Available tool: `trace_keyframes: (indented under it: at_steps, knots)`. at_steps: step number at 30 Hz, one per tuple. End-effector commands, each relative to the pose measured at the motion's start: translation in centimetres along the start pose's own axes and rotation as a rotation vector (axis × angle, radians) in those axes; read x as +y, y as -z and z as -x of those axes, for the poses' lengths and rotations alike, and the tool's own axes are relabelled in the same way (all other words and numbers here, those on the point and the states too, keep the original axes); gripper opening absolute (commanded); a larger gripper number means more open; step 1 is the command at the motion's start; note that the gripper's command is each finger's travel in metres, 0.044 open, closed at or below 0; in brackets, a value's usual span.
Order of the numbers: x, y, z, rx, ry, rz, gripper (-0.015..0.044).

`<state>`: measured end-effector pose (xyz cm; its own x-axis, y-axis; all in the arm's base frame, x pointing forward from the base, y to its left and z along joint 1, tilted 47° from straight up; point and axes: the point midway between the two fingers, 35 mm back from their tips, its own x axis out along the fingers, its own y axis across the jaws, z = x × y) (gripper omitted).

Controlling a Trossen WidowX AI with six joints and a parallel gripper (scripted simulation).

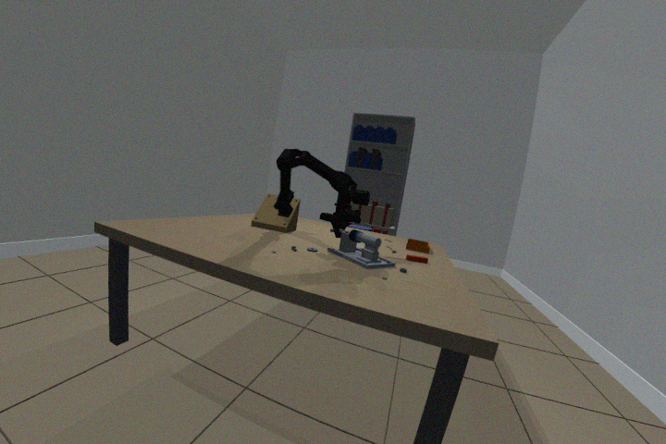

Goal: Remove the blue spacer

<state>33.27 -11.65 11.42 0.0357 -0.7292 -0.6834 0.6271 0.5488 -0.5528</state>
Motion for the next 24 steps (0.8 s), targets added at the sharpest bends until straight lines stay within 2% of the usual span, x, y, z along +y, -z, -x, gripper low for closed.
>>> trace_keyframes:
  at_steps: [1,24]
  knots:
    - [-0.04,0.05,-0.01,-0.001,0.002,-0.004,0.0]
    - [-0.04,0.24,-0.01,-0.001,0.002,-0.004,0.0]
